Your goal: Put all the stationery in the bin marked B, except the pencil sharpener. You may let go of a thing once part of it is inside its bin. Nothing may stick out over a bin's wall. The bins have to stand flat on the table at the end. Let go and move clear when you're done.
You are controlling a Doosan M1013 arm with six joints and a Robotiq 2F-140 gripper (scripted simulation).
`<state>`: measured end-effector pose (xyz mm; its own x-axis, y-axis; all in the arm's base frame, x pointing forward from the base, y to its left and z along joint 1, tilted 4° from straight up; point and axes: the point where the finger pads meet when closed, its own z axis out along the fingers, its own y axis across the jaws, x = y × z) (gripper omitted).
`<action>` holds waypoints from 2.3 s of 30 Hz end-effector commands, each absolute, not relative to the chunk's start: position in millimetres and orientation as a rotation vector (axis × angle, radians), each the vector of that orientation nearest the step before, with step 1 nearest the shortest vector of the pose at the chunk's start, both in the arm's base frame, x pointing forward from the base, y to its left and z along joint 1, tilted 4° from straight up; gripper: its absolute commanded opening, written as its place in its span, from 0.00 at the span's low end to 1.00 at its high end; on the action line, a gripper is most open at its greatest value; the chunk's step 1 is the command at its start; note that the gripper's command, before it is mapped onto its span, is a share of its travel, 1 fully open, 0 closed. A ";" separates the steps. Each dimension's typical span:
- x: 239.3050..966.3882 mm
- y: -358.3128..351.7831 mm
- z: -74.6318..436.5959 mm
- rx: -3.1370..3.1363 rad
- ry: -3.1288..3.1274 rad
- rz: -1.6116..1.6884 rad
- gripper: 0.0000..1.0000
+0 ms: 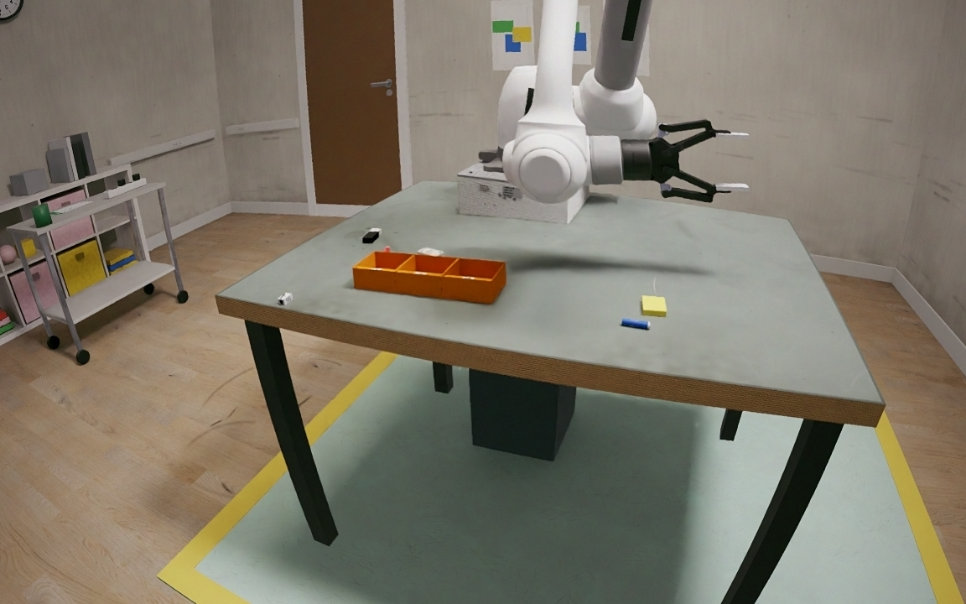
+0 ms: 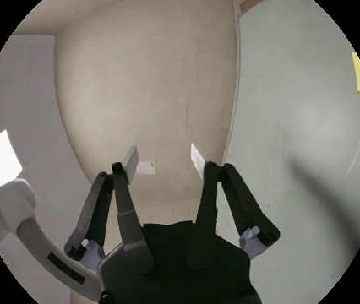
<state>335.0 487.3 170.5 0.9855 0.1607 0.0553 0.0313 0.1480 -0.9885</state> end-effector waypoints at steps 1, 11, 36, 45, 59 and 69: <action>324.2 473.0 168.2 -1.488 -0.204 0.174 0.15; 308.0 435.4 155.8 -1.664 -0.288 0.327 0.15; 319.0 320.6 110.8 -2.117 -0.343 0.434 0.15; 328.2 291.2 102.7 -2.213 -0.336 0.428 0.15; 350.6 232.0 92.3 -2.413 -0.303 0.390 0.15; 367.2 192.4 90.0 -2.562 -0.260 0.337 0.15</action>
<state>358.2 209.0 89.6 0.9391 0.2795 -0.2000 0.1139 -0.8021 -0.5862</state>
